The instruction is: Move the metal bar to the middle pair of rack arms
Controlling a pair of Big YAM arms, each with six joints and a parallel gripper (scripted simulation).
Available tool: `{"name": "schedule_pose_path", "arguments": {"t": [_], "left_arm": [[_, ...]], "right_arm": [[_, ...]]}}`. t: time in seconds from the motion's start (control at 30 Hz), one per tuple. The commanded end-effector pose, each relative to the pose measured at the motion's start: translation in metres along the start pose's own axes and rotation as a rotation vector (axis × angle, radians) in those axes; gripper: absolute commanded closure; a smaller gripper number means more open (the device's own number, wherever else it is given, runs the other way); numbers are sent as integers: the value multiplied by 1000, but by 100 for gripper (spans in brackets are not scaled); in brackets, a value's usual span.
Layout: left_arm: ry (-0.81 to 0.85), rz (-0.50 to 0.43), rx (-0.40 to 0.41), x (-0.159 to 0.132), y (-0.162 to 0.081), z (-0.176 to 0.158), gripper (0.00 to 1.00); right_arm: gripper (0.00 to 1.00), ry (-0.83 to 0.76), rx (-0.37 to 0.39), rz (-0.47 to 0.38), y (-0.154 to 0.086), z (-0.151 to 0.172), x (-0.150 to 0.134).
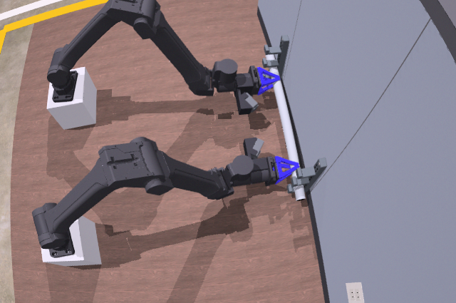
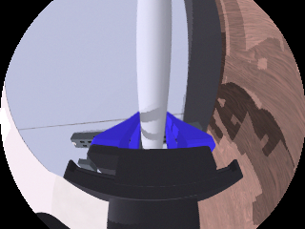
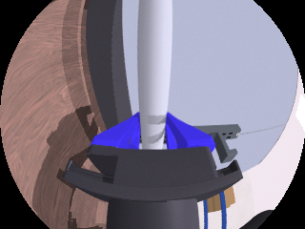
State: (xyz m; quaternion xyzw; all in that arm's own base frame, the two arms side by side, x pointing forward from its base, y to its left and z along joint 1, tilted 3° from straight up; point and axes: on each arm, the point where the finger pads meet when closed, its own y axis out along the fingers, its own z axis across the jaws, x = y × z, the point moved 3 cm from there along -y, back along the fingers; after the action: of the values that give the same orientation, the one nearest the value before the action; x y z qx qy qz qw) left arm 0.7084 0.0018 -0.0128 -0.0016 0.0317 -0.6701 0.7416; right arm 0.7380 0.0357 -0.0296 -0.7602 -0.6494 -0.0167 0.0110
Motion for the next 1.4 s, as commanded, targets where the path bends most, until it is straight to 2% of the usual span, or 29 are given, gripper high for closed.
{"name": "schedule_pose_path", "arguments": {"t": [0.0,0.23,0.87,1.03,1.37], "left_arm": [[-52,20,137,-10,13,57,100],[-52,20,137,-6,7,25,100],[-52,20,137,-7,8,30,100],[-52,20,137,-8,9,33,100],[-52,20,137,-8,11,40,100]], "right_arm": [[100,-31,-49,10,10,-37,-5],[100,-31,-49,10,10,-40,-4],[100,-31,-49,10,13,-50,-3],[100,-31,-49,10,22,-74,-4],[100,-31,-49,10,29,-95,-2]]}}
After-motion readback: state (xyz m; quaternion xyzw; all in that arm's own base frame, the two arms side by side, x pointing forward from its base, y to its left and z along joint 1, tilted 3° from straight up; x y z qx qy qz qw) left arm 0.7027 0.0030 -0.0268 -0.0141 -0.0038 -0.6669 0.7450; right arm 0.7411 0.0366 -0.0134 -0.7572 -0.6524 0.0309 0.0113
